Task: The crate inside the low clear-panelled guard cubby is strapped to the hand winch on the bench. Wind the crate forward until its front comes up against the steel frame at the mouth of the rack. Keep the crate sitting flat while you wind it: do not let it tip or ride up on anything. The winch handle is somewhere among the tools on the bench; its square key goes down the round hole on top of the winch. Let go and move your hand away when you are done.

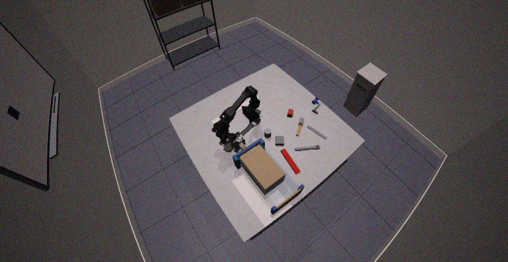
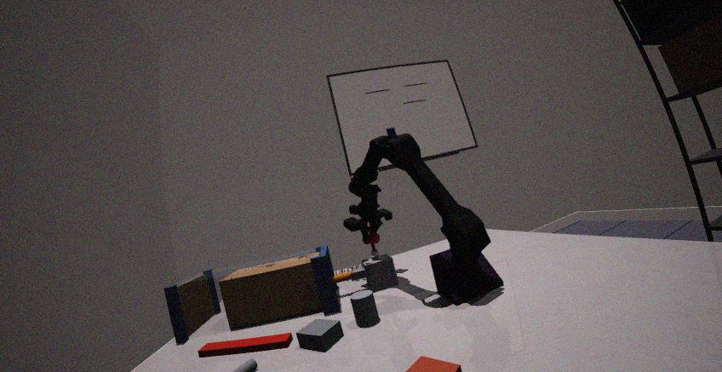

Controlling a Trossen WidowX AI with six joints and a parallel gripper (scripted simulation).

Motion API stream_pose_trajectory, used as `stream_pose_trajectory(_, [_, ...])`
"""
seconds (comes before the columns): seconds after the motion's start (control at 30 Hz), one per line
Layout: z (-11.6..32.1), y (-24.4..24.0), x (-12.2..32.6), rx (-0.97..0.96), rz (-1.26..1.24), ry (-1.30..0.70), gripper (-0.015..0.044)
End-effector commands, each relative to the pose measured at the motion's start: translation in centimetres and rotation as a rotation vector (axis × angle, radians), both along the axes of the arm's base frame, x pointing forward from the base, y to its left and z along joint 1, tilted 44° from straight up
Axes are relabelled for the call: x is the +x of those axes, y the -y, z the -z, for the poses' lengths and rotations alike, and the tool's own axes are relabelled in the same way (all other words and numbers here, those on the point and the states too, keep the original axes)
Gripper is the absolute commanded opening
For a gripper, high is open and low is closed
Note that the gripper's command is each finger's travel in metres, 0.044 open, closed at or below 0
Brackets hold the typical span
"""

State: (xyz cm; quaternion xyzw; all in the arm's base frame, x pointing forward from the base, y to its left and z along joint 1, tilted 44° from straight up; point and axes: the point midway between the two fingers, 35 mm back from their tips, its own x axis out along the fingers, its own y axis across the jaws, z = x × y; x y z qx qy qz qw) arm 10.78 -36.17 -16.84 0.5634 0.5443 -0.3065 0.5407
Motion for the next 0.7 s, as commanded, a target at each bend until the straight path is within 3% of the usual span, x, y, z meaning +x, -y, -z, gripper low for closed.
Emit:
stream_pose_trajectory(0.0, [0.35,-0.74,3.15,0.010,-0.041,0.053,0.0000])
stream_pose_trajectory(0.67, [0.32,-0.73,3.36,0.010,-0.041,0.053,0.0000])
